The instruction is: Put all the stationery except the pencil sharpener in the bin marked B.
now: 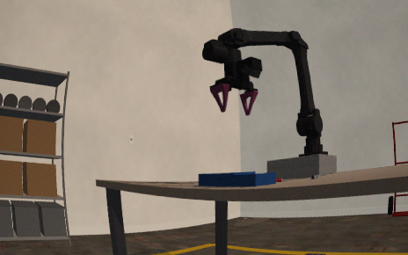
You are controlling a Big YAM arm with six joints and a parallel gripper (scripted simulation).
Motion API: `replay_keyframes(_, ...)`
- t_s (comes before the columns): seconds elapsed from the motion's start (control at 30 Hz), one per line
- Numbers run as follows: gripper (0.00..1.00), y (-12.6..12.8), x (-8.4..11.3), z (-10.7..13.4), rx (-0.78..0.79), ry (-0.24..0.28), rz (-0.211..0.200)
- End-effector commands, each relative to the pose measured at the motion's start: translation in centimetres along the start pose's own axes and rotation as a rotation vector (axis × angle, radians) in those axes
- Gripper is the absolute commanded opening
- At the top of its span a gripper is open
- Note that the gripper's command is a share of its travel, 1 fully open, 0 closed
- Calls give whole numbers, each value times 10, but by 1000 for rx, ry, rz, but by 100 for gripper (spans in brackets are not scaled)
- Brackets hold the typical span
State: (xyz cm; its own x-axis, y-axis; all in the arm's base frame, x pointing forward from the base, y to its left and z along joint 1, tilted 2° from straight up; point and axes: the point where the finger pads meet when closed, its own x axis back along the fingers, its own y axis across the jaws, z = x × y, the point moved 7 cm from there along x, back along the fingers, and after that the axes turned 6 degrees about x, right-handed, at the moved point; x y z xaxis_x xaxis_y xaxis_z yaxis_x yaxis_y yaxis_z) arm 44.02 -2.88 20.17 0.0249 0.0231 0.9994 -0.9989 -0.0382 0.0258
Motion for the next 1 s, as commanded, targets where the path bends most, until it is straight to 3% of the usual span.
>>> replay_keyframes(0.0,100,-21,24,-4,-4,1,71)
replay_keyframes(0.1,100,-21,24,-4,-4,1,71)
replay_keyframes(0.13,100,-10,18,0,-2,1,49)
replay_keyframes(0.97,100,-10,18,0,-2,1,49)
